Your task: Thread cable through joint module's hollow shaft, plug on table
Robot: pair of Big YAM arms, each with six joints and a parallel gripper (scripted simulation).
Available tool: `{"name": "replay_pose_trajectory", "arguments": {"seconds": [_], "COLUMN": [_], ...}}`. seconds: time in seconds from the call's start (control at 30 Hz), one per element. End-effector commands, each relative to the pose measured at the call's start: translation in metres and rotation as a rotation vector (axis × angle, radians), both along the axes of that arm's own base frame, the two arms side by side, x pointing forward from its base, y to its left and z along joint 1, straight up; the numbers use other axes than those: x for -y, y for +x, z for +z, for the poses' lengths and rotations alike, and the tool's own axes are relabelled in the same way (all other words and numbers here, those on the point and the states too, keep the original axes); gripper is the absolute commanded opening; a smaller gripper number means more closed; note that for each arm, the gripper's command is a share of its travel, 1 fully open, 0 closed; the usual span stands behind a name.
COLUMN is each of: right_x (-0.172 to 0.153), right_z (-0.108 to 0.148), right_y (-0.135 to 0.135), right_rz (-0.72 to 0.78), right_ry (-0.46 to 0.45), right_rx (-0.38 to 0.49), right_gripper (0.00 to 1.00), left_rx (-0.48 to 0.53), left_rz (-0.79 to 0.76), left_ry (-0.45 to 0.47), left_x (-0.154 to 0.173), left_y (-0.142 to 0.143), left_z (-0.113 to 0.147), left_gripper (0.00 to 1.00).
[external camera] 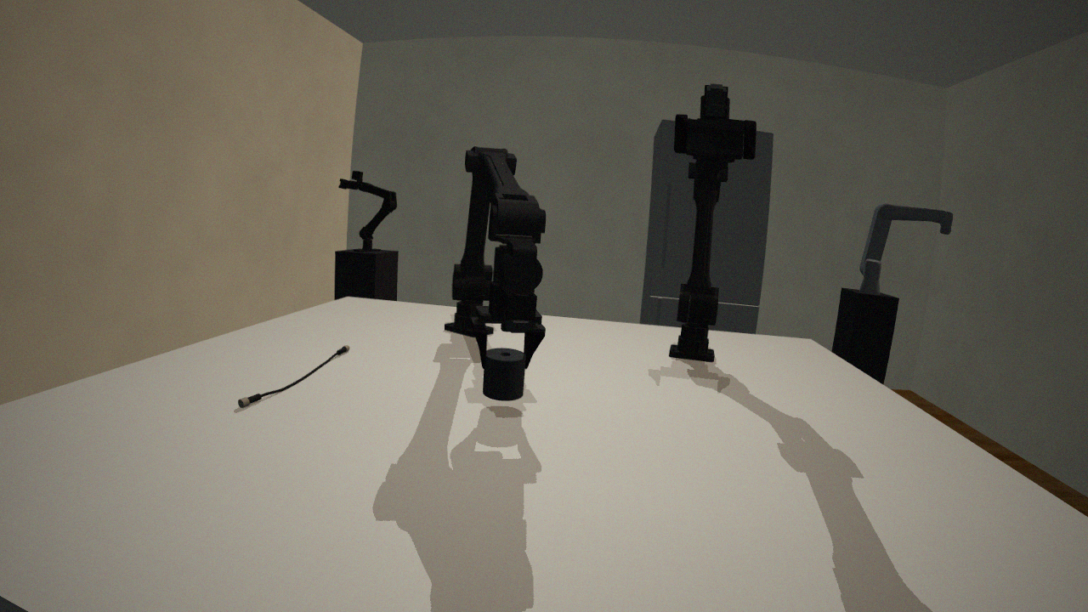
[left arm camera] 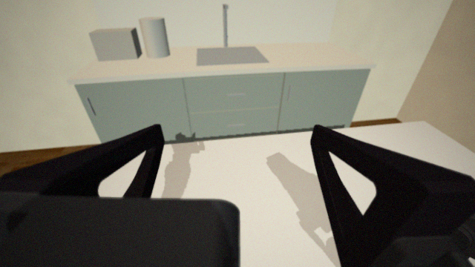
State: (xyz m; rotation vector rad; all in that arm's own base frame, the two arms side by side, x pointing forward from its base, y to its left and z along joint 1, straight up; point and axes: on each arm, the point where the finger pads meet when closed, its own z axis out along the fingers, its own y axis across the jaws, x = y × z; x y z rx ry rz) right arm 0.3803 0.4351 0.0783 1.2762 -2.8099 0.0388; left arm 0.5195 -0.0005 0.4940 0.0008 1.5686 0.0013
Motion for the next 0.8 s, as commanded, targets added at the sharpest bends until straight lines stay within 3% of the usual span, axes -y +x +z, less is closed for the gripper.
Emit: {"name": "replay_pose_trajectory", "arguments": {"seconds": [0.0, 0.2, 0.27, 0.43, 0.5, 0.77], "right_x": [-0.009, -0.008, 0.0, -0.009, 0.005, 0.006], "right_z": [0.065, 0.073, 0.063, 0.081, 0.067, 0.08], "right_y": [0.004, 0.005, -0.004, 0.004, -0.008, -0.007], "right_rz": [0.002, 0.001, 0.001, 0.001, 0.001, 0.001], "right_ry": [0.087, 0.096, 0.075, 0.12, 0.082, 0.098], "right_rx": [0.081, 0.089, 0.07, 0.11, 0.077, 0.091], "right_gripper": [0.7, 0.7, 0.7, 0.7, 0.7, 0.7], "left_rx": [0.019, 0.019, 0.019, 0.019, 0.019, 0.019], "left_rz": [0.01, 0.01, 0.01, 0.01, 0.01, 0.01], "left_ry": [-0.008, -0.008, -0.008, -0.008, -0.008, -0.008], "left_x": [-0.005, -0.005, -0.005, -0.005, -0.005, -0.005], "left_y": [0.002, 0.002, 0.002, 0.002, 0.002, 0.002], "left_z": [0.013, 0.013, 0.013, 0.013, 0.013, 0.013], "left_gripper": [1.0, 1.0, 1.0, 1.0, 1.0, 1.0]}}
